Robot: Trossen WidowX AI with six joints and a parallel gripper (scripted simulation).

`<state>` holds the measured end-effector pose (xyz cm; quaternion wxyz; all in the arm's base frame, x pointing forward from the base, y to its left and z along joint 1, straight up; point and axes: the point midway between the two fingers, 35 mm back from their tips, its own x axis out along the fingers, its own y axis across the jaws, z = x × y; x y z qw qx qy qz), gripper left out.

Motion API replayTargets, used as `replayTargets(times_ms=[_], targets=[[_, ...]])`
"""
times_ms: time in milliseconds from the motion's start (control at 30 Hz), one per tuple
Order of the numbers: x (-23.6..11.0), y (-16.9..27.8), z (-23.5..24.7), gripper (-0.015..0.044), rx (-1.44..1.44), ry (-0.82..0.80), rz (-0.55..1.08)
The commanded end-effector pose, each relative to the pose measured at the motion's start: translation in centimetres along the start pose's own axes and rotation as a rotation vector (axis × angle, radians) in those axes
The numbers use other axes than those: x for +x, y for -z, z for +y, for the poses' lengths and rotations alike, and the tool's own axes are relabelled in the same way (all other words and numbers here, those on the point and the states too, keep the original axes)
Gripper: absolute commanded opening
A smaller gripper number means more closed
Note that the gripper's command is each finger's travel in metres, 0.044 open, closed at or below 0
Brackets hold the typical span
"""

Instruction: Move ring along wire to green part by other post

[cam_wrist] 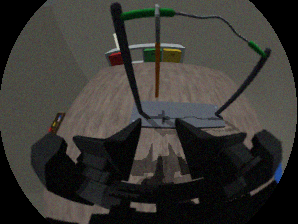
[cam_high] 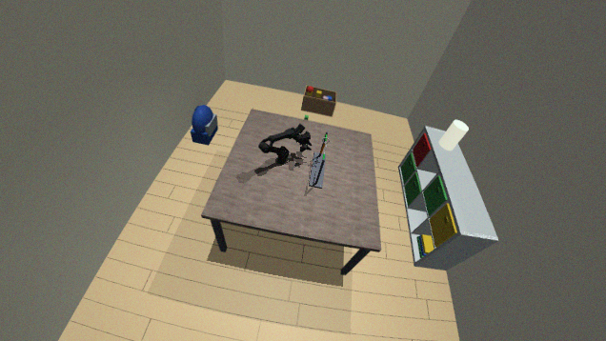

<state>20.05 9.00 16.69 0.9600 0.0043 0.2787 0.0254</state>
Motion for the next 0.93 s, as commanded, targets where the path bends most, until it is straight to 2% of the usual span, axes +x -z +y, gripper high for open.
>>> replayTargets(times_ms=[0,133,900], targets=[[-2.96,-0.58,-0.23,0.0344,0.009,-0.010,-0.025],[-3.49,-0.62,-0.37,0.0440,0.008,-0.011,-0.030],[-3.49,-0.62,-0.37,0.0440,0.008,-0.011,-0.030]])
